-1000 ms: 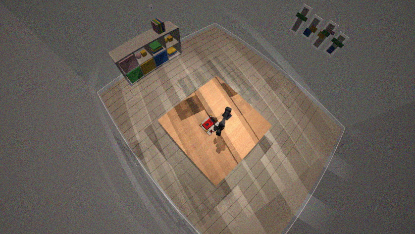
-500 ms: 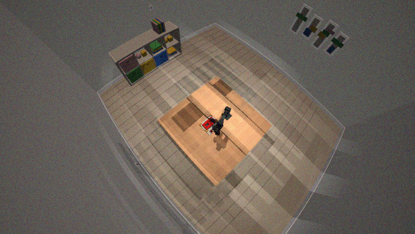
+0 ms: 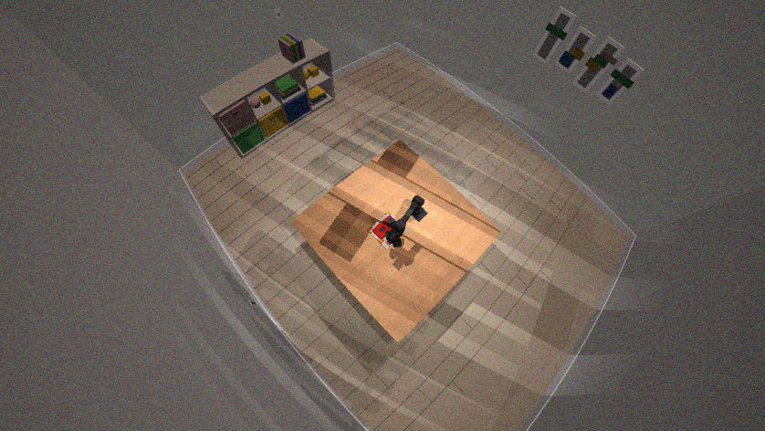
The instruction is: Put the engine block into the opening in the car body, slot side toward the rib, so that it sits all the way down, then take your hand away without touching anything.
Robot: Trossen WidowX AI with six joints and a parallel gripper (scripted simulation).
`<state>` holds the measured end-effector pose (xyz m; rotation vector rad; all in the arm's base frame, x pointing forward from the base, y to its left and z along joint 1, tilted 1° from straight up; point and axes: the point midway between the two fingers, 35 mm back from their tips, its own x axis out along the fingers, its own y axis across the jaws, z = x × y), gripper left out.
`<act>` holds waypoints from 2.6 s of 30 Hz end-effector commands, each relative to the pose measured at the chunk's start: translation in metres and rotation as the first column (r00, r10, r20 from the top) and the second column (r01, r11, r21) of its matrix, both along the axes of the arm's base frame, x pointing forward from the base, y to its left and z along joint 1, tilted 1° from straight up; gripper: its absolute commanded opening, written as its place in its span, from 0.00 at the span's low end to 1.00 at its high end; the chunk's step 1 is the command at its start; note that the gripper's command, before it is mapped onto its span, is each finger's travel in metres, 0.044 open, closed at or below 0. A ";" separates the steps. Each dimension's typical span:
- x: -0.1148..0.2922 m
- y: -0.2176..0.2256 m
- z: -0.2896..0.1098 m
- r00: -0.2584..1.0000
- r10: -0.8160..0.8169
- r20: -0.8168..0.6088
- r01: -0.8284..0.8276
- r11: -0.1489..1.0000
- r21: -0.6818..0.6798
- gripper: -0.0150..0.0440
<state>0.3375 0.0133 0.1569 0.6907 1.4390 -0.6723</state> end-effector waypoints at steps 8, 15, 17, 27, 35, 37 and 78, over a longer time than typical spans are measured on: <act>0.002 -0.034 -0.013 0.985 0.170 -0.003 -0.170 0.985 -0.009 0.25; 0.001 -0.056 -0.022 0.962 0.273 -0.003 -0.273 0.962 -0.014 0.25; 0.000 -0.062 -0.024 0.954 0.299 -0.003 -0.300 0.954 -0.016 0.25; -0.004 -0.092 -0.035 0.898 0.439 -0.006 -0.439 0.898 -0.022 0.25; -0.011 -0.115 -0.045 0.834 0.552 -0.011 -0.552 0.834 -0.022 0.25; -0.013 -0.121 -0.047 0.815 0.579 -0.012 -0.579 0.815 -0.022 0.25; -0.019 -0.139 -0.055 0.764 0.645 -0.015 -0.645 0.764 -0.021 0.52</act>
